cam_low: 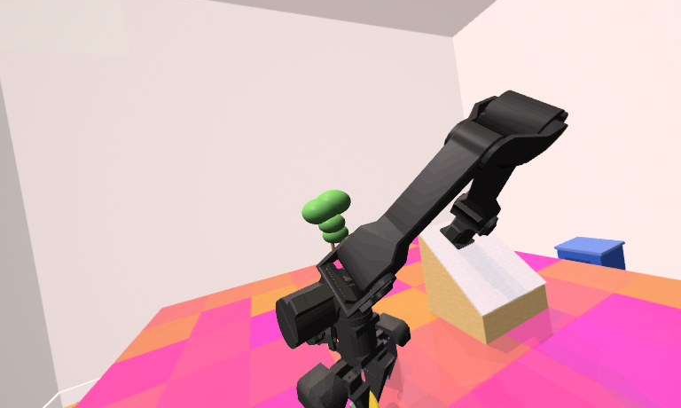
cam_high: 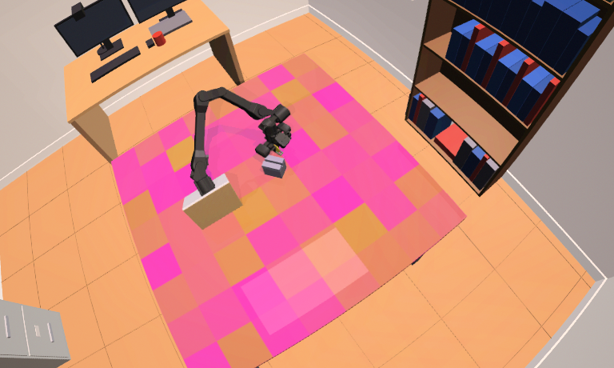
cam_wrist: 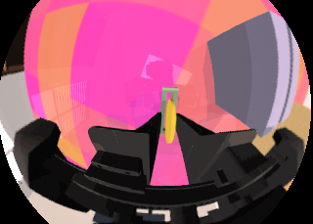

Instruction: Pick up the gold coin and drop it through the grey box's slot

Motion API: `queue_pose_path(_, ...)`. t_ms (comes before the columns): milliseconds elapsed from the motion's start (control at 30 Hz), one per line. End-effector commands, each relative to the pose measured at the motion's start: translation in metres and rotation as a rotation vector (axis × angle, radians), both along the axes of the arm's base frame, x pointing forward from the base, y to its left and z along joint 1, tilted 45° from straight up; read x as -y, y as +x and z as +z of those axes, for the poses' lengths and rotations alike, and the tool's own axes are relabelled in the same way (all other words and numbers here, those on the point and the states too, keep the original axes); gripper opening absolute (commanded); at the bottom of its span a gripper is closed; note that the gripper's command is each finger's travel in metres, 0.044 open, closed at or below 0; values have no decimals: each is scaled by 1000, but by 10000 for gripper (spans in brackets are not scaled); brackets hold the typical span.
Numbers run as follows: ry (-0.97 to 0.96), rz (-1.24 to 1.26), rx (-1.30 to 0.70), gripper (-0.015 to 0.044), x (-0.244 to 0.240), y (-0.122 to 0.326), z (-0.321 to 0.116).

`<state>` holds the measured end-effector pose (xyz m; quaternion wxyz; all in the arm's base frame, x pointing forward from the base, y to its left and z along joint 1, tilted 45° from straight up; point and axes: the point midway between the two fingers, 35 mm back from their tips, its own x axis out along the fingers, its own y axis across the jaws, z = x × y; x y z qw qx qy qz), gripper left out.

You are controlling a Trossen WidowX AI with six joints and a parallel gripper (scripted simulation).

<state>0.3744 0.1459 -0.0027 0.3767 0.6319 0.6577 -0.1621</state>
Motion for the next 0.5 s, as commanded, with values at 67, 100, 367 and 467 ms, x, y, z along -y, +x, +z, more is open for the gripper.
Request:
queue_pose_path(67, -4, -4, -2, 0, 0, 0, -1)
queue_pose_path(100, -4, -4, -2, 0, 0, 0, -1)
queue_pose_path(367, -6, -4, 5, 0, 1, 1, 0)
queue_pose_path(467, -14, -2, 32, 0, 5, 5, 3)
